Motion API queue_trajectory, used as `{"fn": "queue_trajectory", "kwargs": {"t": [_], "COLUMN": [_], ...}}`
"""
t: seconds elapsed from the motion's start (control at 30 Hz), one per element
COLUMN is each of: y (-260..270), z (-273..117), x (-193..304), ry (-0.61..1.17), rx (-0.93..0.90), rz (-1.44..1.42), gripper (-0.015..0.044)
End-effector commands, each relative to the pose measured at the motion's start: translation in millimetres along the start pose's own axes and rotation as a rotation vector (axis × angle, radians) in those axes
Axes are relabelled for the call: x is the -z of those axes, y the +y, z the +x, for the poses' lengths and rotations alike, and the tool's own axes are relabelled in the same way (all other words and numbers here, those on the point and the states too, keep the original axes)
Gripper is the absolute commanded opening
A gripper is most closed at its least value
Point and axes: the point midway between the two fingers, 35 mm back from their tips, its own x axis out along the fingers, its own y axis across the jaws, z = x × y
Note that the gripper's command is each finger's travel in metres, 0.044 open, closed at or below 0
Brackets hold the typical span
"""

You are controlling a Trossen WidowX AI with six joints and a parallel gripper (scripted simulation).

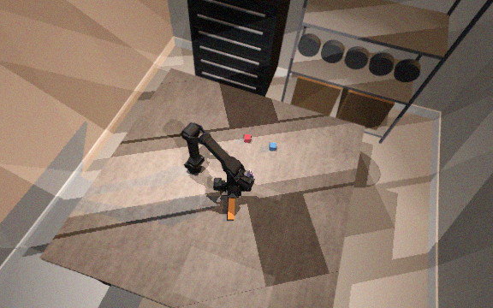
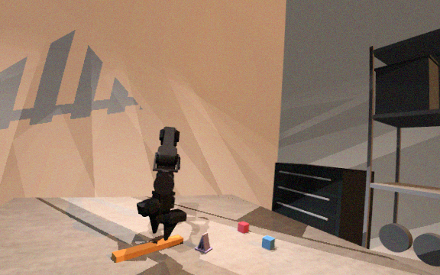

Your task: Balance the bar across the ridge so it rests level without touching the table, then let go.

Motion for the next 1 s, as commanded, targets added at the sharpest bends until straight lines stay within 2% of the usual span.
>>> {"fn": "queue_trajectory", "kwargs": {"t": [0.0,0.47,0.97], "y": [-0.8,-1.1,-1.2], "z": [5.7,27.9,28.9], "x": [-0.1,0.0,0.1], "ry": [0.001,0.001,0.001], "rx": [0.007,0.007,0.007], "rz": [0.006,0.006,0.006], "gripper": [0.0315,0.0315,0.0315]}}
